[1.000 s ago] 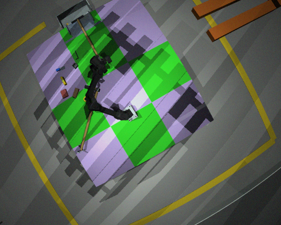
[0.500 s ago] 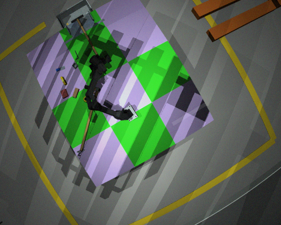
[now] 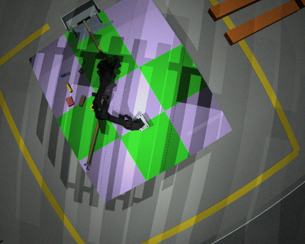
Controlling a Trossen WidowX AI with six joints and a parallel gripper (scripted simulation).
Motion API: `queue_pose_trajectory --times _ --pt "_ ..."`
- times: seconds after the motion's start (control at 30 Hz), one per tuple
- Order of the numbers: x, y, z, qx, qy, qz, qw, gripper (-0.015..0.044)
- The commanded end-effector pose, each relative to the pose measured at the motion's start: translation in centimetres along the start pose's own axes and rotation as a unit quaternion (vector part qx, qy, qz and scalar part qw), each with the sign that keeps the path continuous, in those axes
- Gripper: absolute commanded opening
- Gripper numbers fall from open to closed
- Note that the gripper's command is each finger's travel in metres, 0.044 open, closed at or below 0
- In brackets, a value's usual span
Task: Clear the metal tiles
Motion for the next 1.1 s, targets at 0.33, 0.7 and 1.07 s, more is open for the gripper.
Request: queue_pose_trajectory --times 0.33,0.7,1.07 --pt "-0.2 1.1 1.8 -0.001 0.002 0.0 1.0 0.0" --pt "-0.2 2.0 3.0 -0.001 0.003 0.0 1.0 0.0" --pt "-0.3 3.1 4.2 -0.001 0.004 0.0 1.0 0.0"
Point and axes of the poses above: the point midway between the two fingers, 35 mm back from their tips, its own z axis back along the fingers, its own x axis across the jaws, y = z × x, the point moved 8 cm from there along z, back along the fingers, and after that the axes turned 1 degree about z, right-handed, at the moved point
